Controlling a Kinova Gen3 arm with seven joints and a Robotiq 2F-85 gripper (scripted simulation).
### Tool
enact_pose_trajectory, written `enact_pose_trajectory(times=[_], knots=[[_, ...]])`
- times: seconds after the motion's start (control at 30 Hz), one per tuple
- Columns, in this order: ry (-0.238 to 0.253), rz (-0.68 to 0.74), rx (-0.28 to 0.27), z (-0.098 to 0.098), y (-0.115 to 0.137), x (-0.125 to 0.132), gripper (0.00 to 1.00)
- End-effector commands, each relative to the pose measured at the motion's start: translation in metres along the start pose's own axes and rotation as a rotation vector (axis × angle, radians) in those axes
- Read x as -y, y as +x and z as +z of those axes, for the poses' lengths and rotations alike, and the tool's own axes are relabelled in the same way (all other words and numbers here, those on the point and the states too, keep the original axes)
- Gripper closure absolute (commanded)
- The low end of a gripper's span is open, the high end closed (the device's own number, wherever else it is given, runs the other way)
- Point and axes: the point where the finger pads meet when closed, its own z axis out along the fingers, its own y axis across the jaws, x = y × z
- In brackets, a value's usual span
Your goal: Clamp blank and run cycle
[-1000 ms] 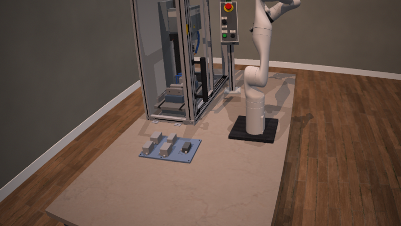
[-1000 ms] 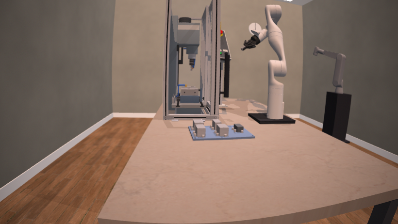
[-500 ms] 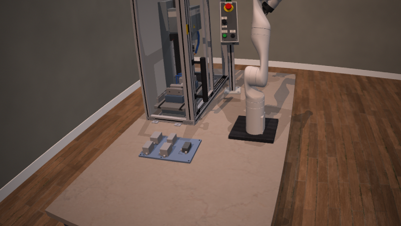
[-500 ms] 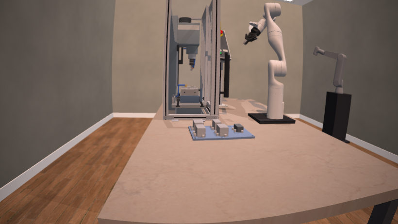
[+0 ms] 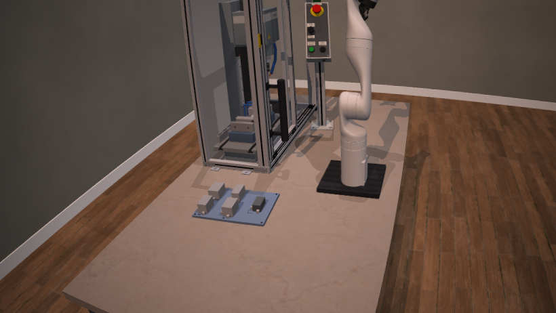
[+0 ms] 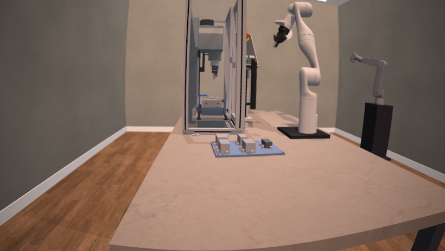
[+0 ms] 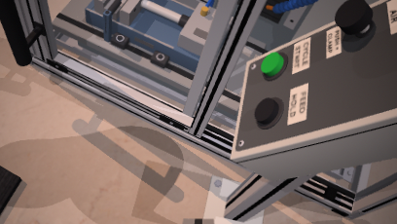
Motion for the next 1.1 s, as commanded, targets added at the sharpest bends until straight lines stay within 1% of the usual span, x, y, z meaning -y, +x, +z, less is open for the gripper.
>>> enact_pose_trajectory(times=[0.0,0.13,0.53,0.7,1.07], knots=[[0.014,0.009,0.043,-0.0006,0.0004,0.0000,0.90],[0.075,0.047,0.212,-0.0005,0.0004,-0.0001,0.90],[0.075,0.047,0.212,-0.0005,0.0004,-0.0001,0.90],[0.152,0.095,0.424,-0.0005,0.0004,0.0000,0.90],[0.152,0.095,0.424,-0.0005,0.0004,0.0000,0.90]])
